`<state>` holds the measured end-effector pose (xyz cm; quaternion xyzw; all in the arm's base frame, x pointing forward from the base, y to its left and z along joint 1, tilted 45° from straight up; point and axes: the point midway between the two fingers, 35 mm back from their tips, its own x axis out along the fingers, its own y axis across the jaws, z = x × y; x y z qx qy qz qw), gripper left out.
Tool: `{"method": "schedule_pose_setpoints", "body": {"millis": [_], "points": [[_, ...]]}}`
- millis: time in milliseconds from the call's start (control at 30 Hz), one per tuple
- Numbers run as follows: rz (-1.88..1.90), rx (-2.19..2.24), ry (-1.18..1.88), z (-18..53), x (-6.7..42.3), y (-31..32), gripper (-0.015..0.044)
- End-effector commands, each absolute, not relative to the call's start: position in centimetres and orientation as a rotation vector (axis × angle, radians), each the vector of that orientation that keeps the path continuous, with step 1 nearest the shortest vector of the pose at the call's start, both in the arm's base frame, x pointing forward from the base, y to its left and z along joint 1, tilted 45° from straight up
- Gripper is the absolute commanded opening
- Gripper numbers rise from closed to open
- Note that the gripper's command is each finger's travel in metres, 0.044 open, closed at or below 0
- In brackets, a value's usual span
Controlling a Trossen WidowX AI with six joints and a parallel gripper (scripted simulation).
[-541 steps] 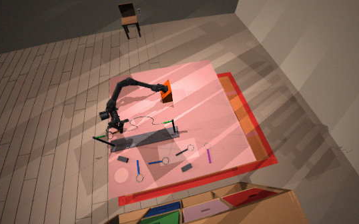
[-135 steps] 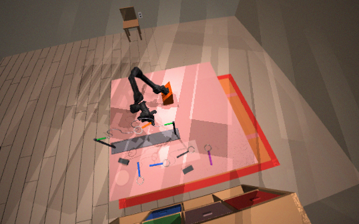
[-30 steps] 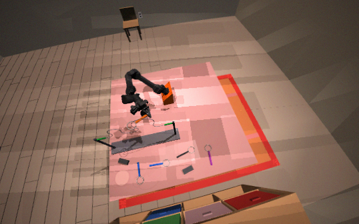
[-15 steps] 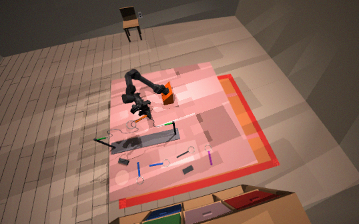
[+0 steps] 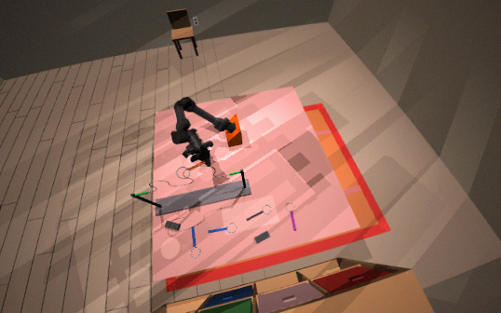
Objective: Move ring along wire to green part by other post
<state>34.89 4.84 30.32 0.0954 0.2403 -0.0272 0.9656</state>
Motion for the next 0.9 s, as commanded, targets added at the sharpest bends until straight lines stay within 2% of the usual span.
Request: {"method": "schedule_pose_setpoints", "body": {"millis": [0, 867], "points": [[-0.066, 0.144, 0.486, 30.2, 34.9, 4.7, -0.0150], [-0.155, -0.192, 0.464, 30.1, 34.9, 3.3, -0.0150]]}}
